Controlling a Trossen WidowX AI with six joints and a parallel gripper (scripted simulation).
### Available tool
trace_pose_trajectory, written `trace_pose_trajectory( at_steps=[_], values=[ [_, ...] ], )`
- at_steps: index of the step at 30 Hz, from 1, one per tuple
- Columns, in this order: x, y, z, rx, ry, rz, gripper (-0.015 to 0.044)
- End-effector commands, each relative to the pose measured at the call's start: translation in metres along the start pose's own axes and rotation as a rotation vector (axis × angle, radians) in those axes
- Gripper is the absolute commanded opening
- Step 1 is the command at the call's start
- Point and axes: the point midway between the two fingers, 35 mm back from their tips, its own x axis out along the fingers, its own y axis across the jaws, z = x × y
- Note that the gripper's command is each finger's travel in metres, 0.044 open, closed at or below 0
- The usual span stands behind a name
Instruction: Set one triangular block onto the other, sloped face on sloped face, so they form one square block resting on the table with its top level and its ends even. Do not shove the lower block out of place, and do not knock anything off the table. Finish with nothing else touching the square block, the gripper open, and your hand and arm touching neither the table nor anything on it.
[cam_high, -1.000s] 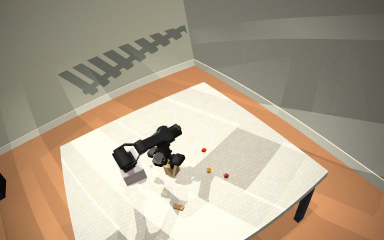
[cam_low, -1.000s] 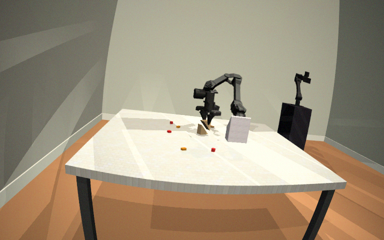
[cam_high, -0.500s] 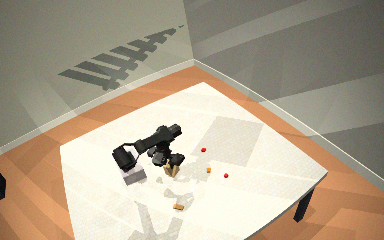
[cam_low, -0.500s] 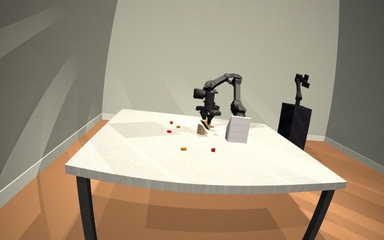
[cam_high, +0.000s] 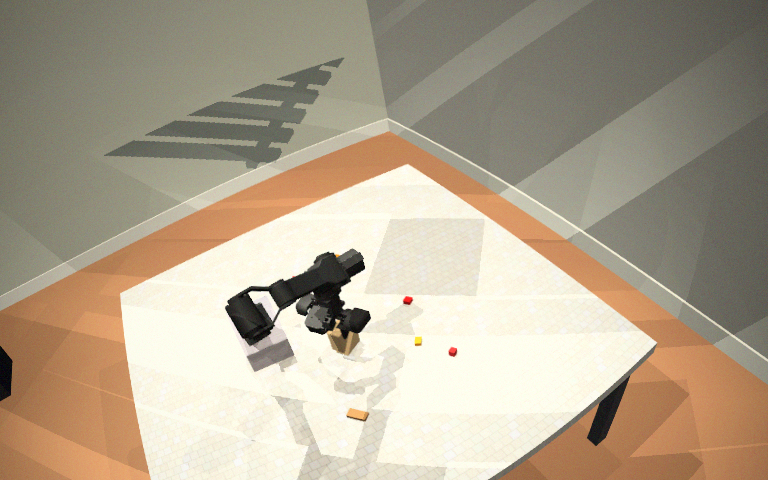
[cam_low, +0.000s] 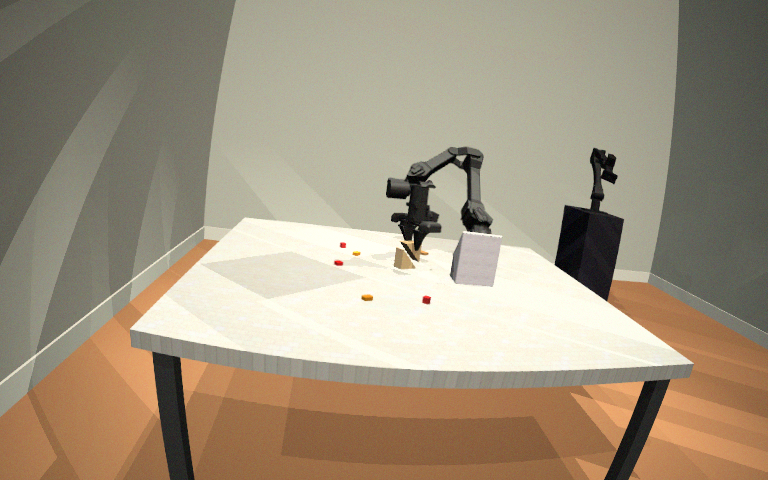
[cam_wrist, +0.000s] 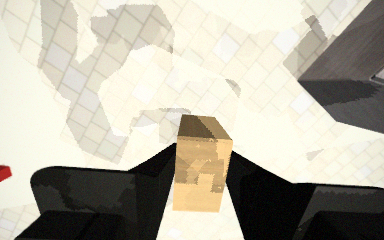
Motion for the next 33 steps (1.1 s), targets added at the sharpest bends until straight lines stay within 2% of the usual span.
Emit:
trace_pose_trajectory(
  at_steps=[1,33],
  values=[
    [0.003,-0.001,-0.001,-0.004,0.001,-0.003,0.0],
    [0.018,0.0,-0.007,-0.005,0.001,-0.003,0.0]
  ],
)
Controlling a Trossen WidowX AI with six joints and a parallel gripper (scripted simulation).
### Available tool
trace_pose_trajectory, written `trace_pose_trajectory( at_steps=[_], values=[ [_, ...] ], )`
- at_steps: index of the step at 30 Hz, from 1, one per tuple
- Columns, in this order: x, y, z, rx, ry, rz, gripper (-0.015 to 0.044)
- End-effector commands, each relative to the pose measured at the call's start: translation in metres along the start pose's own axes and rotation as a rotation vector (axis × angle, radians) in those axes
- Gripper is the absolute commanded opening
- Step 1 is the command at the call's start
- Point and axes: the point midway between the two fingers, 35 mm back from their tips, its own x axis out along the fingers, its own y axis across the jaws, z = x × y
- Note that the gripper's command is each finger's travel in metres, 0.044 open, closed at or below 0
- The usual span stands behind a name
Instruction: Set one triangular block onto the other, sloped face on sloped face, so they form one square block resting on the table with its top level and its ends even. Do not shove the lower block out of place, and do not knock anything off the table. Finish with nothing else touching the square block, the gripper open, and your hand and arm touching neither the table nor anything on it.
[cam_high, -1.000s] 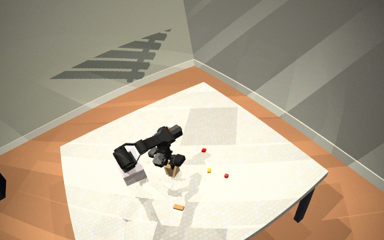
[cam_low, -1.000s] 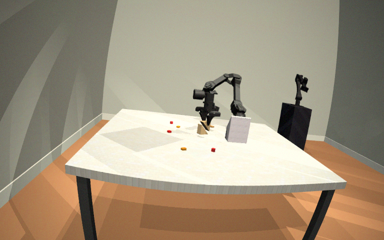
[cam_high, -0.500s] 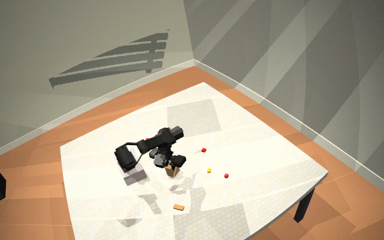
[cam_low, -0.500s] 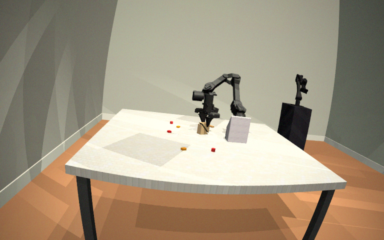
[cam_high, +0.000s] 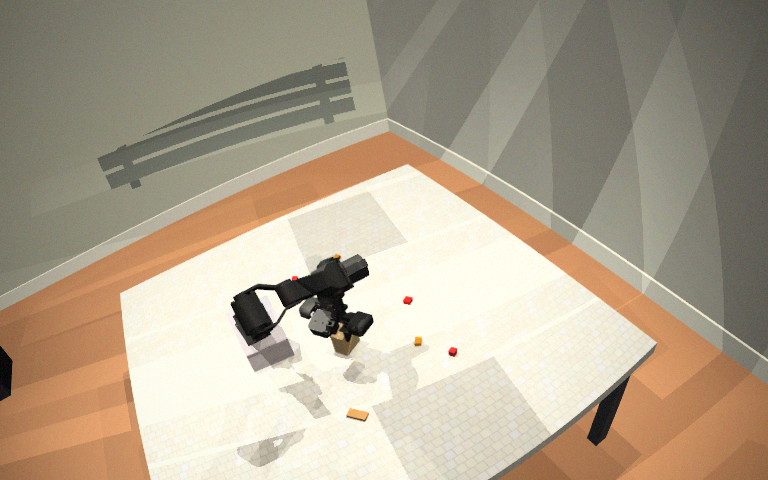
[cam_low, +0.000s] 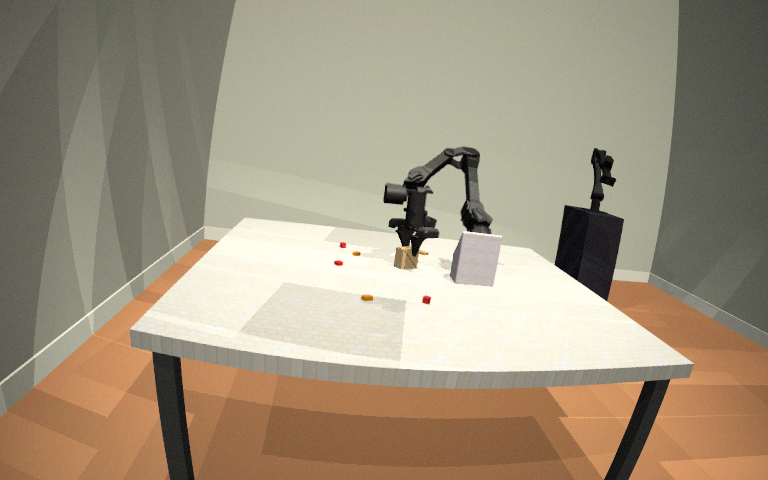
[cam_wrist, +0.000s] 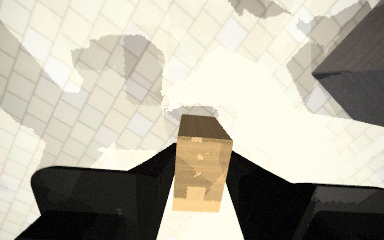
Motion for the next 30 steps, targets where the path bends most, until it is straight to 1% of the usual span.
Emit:
trace_pose_trajectory(
  at_steps=[1,30],
  values=[
    [0.0005,0.0002,-0.0002,-0.004,0.0,0.002,0.0],
    [0.0008,0.0013,0.0002,-0.017,-0.004,0.008,0.0]
  ],
)
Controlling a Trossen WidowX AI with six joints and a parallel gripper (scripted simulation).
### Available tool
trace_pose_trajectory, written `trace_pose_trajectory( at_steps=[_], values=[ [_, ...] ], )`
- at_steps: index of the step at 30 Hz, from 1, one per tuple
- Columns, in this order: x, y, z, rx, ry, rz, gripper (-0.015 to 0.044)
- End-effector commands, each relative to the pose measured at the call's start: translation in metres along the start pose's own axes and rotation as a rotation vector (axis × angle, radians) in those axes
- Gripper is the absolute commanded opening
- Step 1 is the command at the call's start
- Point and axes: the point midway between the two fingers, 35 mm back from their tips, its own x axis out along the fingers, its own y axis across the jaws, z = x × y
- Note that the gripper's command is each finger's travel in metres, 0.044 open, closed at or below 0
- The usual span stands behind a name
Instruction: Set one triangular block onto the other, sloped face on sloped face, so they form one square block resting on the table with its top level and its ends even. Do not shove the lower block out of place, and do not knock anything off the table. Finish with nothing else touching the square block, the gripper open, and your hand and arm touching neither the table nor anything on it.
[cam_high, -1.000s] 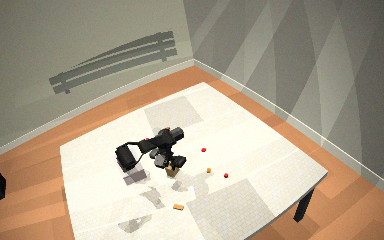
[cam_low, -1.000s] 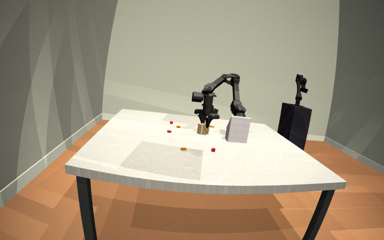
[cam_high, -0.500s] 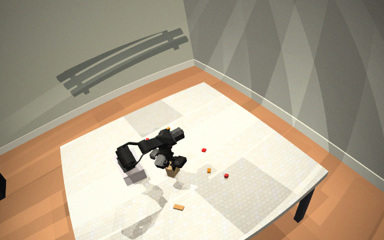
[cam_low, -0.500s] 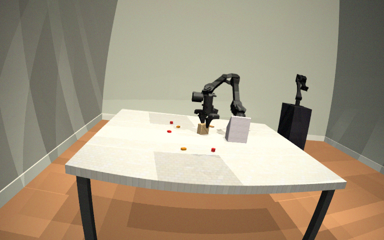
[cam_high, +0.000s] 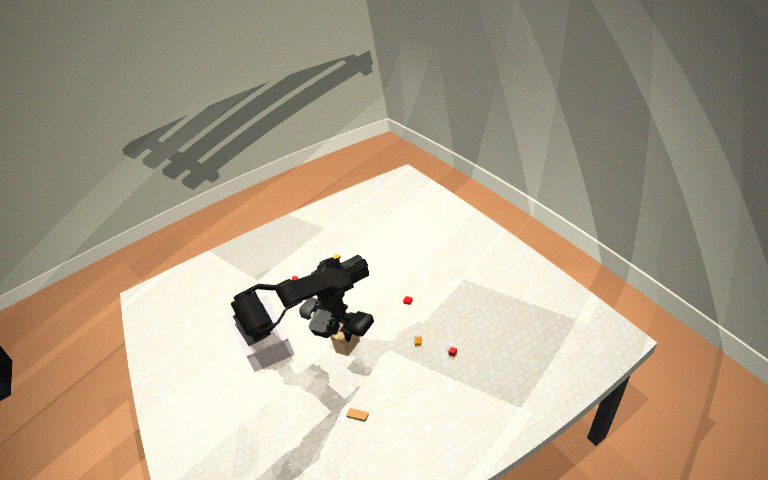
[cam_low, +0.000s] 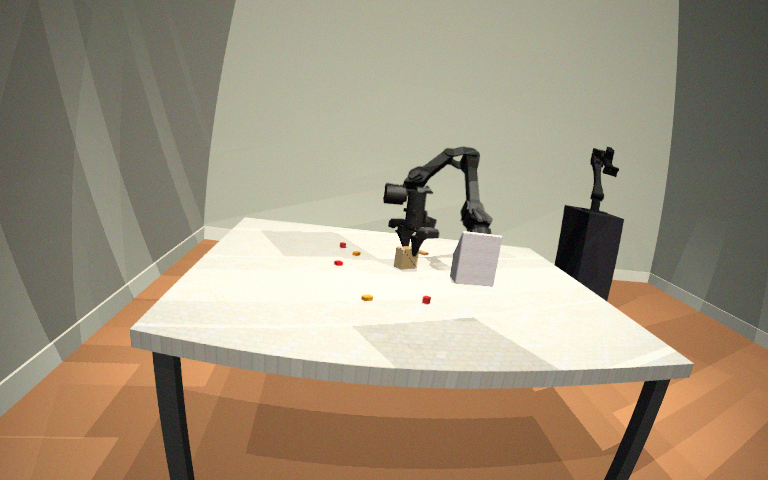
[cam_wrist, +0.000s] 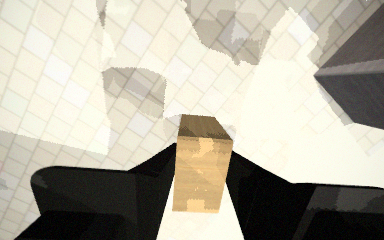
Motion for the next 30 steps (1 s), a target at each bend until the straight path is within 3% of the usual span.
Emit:
trace_pose_trajectory(
  at_steps=[1,21,30],
  values=[
    [0.0004,0.0007,-0.0001,-0.004,-0.001,0.004,0.0],
    [0.0015,0.0007,-0.0006,-0.005,-0.003,0.003,0.0],
    [0.0014,0.0002,-0.0005,-0.001,-0.001,0.0,0.0236]
  ],
)
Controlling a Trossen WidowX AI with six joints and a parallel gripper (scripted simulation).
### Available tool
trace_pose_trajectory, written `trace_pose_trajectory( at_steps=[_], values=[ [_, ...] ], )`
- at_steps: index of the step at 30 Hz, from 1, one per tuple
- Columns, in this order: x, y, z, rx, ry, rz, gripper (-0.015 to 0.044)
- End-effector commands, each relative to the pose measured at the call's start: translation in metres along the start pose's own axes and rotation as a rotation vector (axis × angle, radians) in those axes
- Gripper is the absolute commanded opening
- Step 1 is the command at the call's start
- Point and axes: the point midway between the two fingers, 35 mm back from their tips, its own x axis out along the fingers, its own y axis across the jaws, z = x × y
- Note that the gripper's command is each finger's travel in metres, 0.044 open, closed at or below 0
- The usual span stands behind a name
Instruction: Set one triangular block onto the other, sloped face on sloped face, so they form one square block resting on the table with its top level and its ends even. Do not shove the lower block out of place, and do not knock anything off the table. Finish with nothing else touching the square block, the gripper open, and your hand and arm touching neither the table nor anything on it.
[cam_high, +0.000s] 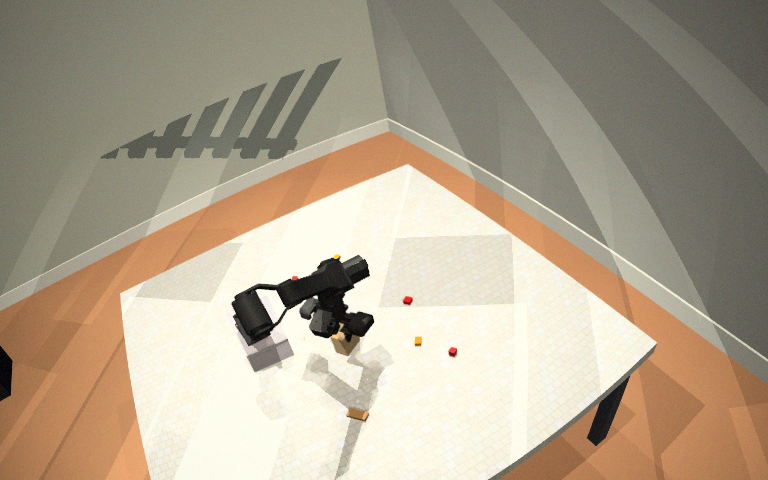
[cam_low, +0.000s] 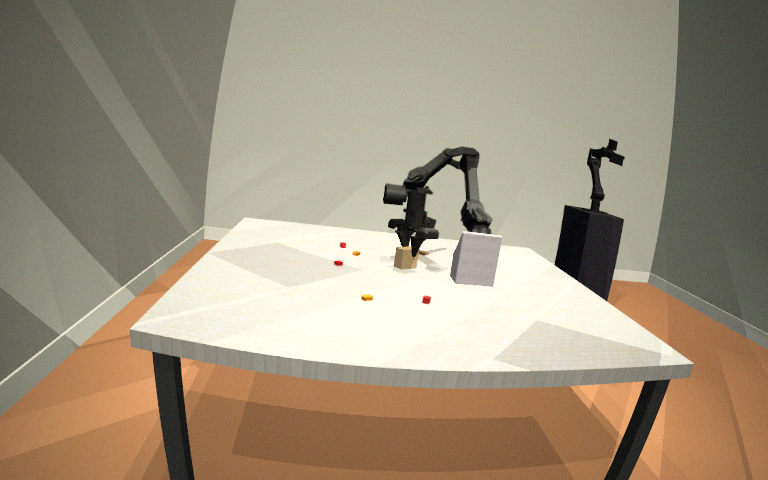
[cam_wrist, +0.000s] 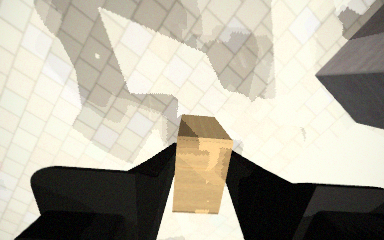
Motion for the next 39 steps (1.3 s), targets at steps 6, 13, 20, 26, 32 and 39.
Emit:
trace_pose_trajectory(
  at_steps=[6,13,20,26,32,39],
  values=[
    [0.0,0.0,0.0,0.0,0.0,0.0,0.0394],
    [0.0,0.0,0.0,0.0,0.0,0.0,0.044],
    [-0.029,0.0,-0.006,-0.001,0.01,-0.01,0.044],
    [-0.108,-0.001,-0.001,-0.002,0.002,-0.006,0.044],
    [-0.11,-0.001,-0.001,-0.002,0.001,-0.005,0.044],
    [-0.104,0.0,-0.004,-0.008,0.013,0.0,0.044]
  ],
)
